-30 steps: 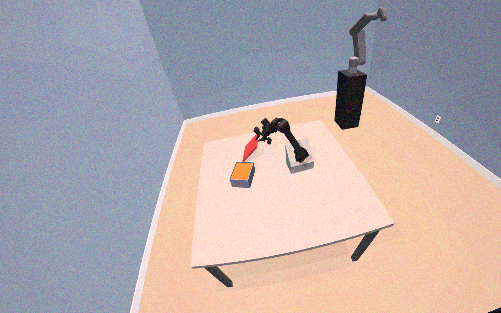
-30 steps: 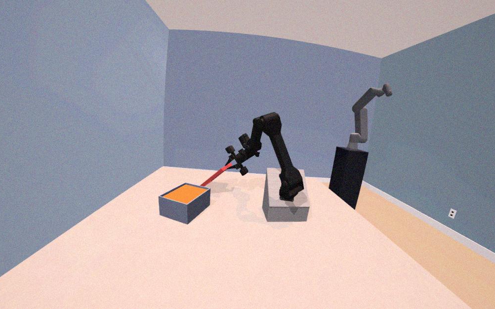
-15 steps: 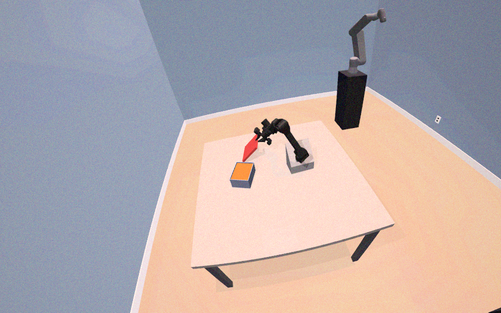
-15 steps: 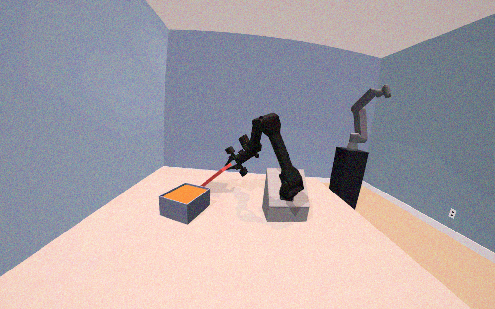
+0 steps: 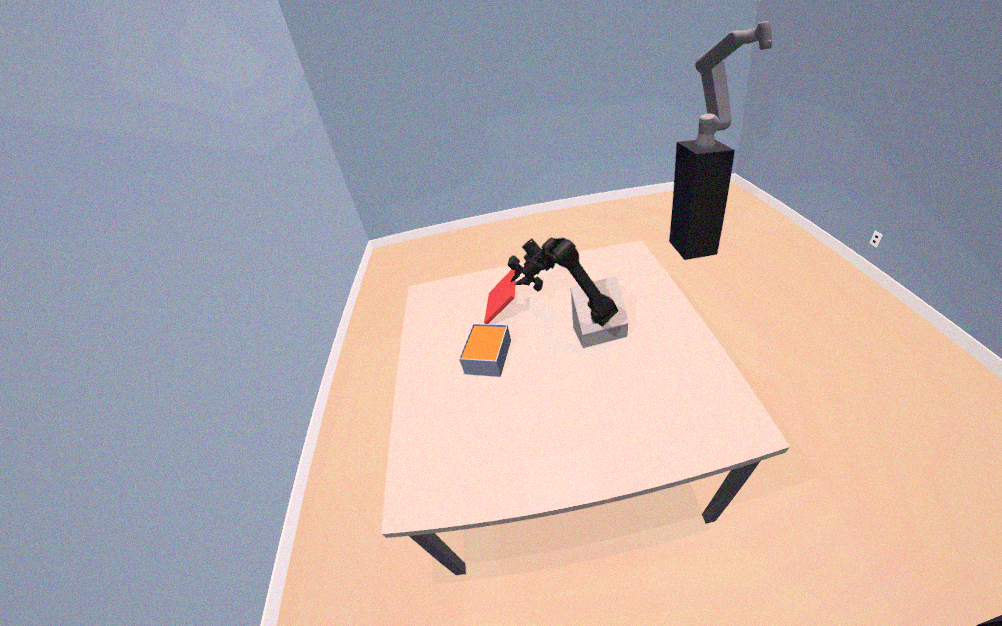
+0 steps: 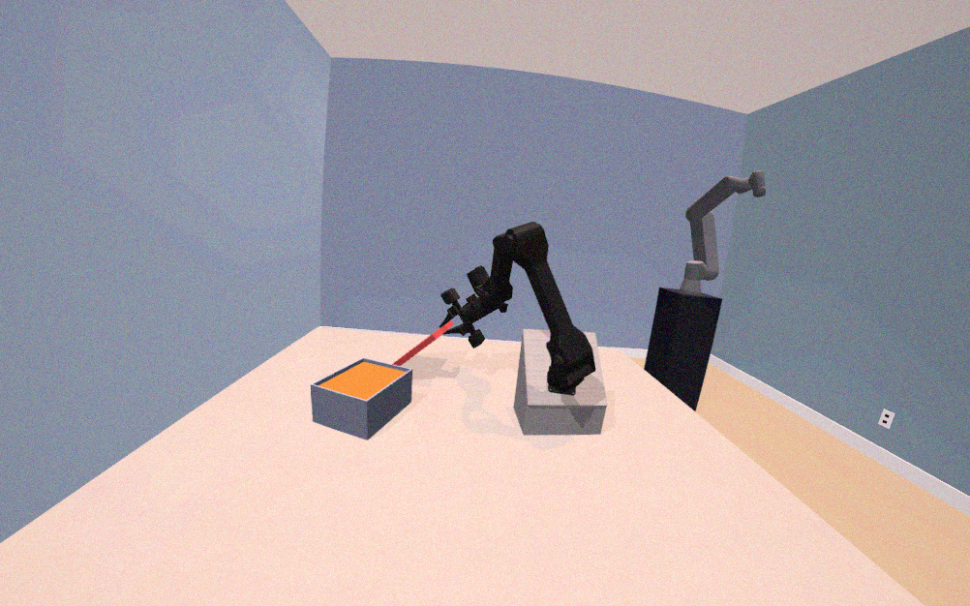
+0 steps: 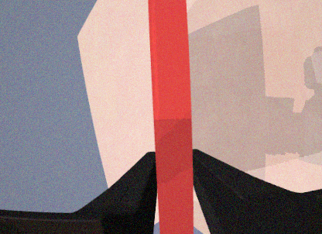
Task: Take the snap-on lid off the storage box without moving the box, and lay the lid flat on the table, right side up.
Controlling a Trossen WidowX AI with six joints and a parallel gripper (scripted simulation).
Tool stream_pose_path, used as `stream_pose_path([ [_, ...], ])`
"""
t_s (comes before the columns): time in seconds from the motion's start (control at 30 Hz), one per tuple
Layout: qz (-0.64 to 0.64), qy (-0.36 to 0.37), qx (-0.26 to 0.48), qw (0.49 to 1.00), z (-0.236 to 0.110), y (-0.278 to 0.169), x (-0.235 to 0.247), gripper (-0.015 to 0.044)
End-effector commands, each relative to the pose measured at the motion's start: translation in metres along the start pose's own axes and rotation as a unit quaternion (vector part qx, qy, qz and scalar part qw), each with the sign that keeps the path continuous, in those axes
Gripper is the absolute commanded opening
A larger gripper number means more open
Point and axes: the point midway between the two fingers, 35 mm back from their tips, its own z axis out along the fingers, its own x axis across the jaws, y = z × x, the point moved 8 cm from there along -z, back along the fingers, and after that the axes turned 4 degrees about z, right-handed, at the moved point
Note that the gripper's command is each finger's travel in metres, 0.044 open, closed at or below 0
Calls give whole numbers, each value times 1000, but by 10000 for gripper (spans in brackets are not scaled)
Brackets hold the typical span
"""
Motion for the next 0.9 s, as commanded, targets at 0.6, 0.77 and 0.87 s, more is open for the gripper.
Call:
stream_pose_path([
  [0.6,18,-21,3,1000,18,-2,-29,0],
  [0.77,18,-21,3,1000,21,-1,-33,0],
  [0.87,18,-21,3,1000,22,-1,-35,0],
])
